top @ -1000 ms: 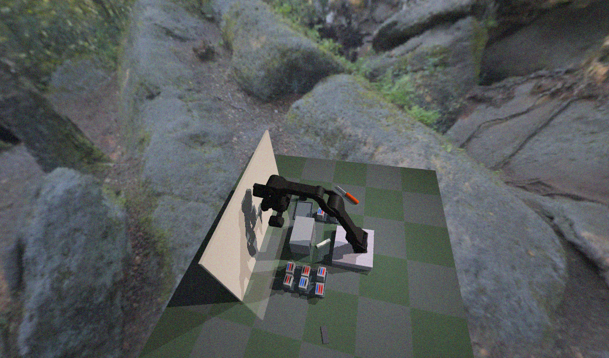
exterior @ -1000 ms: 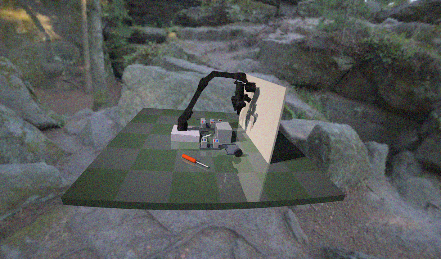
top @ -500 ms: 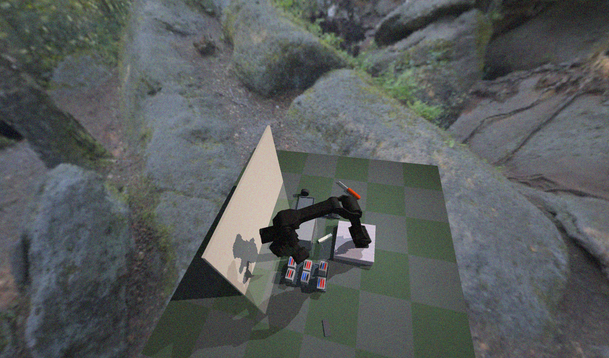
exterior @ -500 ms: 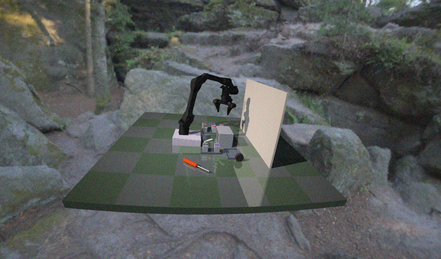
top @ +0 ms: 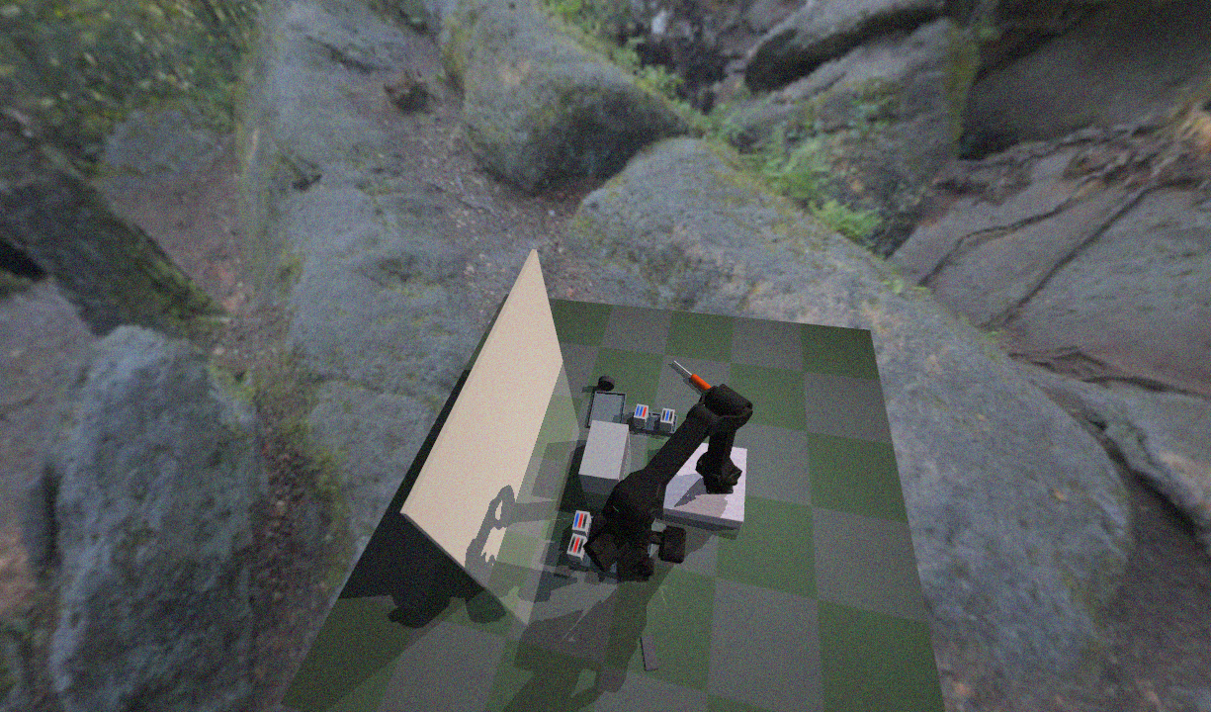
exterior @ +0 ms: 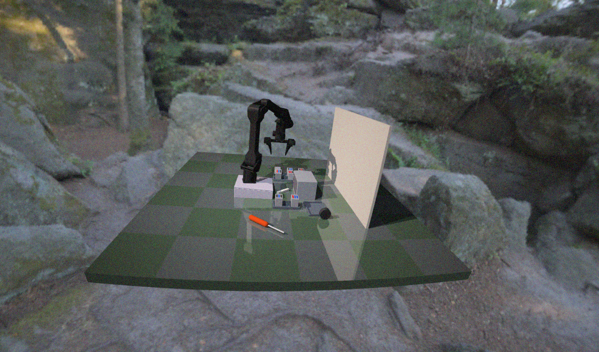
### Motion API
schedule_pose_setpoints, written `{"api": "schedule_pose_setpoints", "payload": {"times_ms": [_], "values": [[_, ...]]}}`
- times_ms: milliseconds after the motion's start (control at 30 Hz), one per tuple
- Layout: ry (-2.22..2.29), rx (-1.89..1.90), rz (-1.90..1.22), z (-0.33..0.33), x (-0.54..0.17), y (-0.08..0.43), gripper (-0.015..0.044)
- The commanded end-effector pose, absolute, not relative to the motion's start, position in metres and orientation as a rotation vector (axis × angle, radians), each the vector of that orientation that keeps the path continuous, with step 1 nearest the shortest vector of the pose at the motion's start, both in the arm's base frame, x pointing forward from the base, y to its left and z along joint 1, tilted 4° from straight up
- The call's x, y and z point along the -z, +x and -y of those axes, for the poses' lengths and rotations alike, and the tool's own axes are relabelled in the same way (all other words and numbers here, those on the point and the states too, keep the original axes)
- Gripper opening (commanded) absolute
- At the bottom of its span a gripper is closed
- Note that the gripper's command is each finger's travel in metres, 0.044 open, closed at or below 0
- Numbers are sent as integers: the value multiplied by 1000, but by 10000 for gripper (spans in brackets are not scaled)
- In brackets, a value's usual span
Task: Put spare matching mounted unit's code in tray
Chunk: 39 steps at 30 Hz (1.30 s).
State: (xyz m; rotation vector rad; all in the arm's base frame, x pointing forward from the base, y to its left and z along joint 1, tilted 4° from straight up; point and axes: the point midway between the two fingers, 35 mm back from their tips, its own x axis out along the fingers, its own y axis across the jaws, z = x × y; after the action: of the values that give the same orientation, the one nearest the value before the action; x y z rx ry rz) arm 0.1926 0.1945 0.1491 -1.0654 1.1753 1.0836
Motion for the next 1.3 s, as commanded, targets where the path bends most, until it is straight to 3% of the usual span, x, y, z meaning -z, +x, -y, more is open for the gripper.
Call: {"api": "schedule_pose_setpoints", "payload": {"times_ms": [0,100,1267], "values": [[-1082,-1087,-1168,-194,-139,193,361],[-1082,-1087,-1168,-195,-117,196,300],[-1082,-1087,-1168,-197,-67,202,300]]}}
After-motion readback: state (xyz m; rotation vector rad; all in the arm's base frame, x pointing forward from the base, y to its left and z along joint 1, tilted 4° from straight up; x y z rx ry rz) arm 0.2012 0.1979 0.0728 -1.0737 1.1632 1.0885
